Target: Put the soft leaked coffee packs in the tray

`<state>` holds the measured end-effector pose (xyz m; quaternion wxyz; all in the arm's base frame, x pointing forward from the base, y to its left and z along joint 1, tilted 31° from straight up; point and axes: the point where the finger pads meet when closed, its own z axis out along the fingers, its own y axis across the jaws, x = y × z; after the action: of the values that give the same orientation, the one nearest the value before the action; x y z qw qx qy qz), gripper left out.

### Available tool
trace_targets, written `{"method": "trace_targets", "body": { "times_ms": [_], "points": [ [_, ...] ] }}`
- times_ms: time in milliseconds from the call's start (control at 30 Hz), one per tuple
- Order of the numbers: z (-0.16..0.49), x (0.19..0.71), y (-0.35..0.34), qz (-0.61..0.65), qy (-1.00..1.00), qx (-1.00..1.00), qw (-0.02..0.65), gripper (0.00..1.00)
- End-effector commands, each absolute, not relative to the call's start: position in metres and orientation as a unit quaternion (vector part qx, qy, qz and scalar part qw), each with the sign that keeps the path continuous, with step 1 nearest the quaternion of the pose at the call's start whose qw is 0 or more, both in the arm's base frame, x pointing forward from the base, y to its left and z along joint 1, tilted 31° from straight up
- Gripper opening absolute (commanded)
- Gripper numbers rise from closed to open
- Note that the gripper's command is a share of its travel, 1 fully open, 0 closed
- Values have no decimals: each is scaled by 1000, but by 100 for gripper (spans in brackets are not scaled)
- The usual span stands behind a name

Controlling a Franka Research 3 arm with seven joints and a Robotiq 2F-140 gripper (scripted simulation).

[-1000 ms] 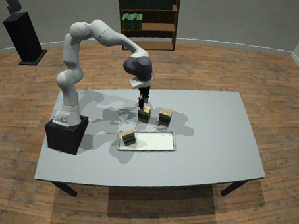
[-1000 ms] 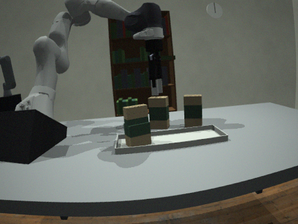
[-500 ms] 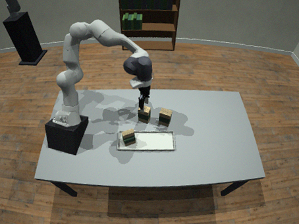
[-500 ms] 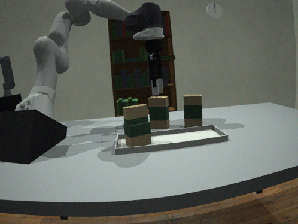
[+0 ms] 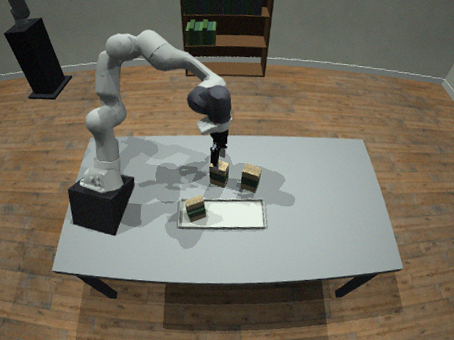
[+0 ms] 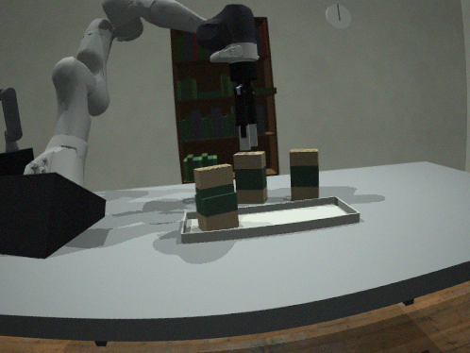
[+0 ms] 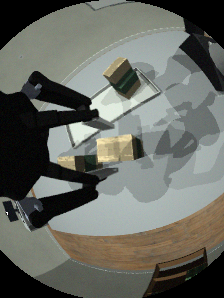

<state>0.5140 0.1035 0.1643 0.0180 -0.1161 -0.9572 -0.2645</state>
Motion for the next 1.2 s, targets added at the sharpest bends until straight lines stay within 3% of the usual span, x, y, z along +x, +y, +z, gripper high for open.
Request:
{"method": "trace_targets", "body": {
  "times_ms": [0, 1167],
  "points": [
    [163, 513, 106, -265, -957, -118, 20, 55],
    [153, 513, 113, -265, -957, -118, 20, 55]
  ]
}}
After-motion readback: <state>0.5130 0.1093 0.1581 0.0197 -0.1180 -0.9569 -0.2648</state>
